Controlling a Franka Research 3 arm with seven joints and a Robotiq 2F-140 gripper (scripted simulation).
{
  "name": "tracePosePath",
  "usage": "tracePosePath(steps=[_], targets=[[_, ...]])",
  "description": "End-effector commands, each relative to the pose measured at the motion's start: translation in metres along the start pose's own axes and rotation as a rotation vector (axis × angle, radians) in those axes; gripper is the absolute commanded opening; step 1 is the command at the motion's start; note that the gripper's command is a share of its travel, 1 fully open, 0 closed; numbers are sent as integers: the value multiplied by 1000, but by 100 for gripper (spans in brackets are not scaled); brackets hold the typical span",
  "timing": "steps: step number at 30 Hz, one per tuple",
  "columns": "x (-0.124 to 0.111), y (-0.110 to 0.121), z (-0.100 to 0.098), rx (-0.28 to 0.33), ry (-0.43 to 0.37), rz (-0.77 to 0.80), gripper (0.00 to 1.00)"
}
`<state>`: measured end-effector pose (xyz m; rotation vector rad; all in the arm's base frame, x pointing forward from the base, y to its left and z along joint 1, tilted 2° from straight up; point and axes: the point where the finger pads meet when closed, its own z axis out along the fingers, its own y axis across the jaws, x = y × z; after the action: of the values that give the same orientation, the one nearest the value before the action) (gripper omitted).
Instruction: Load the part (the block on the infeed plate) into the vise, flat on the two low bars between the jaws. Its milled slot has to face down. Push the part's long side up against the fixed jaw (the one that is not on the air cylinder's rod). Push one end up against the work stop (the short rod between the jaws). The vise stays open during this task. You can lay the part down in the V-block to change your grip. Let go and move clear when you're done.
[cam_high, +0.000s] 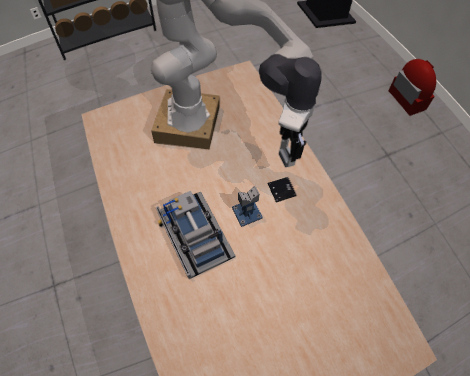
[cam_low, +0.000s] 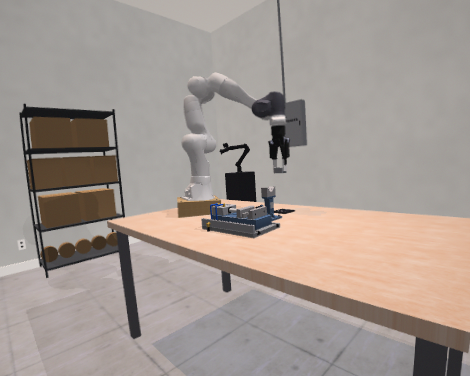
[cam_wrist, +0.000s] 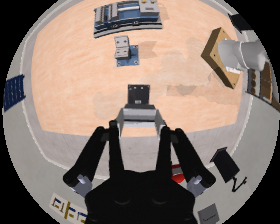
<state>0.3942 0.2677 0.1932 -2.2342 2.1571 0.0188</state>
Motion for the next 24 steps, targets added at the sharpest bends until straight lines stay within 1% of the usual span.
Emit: tracePosePath(steps=[1,18,24], targets=[[0,-2,-3,3,-5,1,0],[2,-3,-3,3,-5,0,0],[7,-6,-3,3,-5,-3,0]])
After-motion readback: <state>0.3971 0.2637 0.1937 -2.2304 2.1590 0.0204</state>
